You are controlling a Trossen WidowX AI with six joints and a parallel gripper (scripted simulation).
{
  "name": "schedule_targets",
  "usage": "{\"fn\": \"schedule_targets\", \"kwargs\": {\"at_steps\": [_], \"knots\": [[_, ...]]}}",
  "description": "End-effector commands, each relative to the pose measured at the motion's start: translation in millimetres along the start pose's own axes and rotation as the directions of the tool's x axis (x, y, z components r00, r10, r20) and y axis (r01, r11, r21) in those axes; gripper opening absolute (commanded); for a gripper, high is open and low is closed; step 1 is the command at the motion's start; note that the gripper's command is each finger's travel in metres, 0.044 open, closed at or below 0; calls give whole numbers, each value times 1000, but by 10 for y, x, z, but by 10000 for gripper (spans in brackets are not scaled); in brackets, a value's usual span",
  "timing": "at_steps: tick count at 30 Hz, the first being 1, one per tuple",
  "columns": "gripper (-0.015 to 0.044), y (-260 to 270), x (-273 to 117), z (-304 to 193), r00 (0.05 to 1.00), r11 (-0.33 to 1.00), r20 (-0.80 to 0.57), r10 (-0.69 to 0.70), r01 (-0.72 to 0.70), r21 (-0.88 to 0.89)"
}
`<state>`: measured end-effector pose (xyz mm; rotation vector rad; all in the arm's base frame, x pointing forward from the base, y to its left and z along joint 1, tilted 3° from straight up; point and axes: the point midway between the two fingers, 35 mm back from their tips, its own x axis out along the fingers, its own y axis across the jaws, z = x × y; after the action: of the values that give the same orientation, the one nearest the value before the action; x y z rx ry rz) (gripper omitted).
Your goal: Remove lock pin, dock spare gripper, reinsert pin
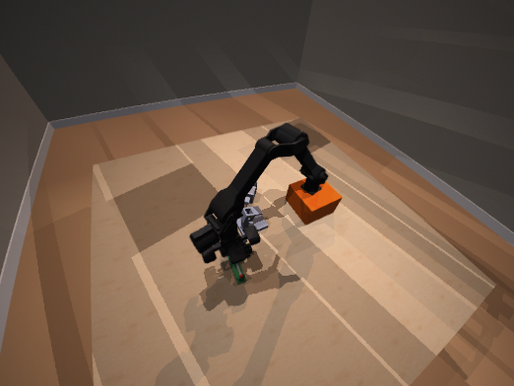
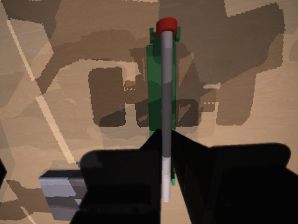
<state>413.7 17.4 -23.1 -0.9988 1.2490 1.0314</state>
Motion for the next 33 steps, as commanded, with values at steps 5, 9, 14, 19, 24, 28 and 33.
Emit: {"fn": "schedule_targets", "kwargs": {"at_steps": [5, 9, 14, 19, 24, 28, 33], "knots": [[0, -5, 40, -7, 1000, 1000, 0, 1, -1, -3], [0, -5, 40, -7, 1000, 1000, 0, 1, -1, -3], [0, -5, 40, -7, 1000, 1000, 0, 1, -1, -3], [0, -5, 40, -7, 1000, 1000, 0, 1, -1, -3], [0, -2, 11, 0, 1000, 1000, 0, 0, 0, 0], [0, -2, 11, 0, 1000, 1000, 0, 0, 0, 0], [131, -2, 11, 0, 1000, 1000, 0, 0, 0, 0]]}}
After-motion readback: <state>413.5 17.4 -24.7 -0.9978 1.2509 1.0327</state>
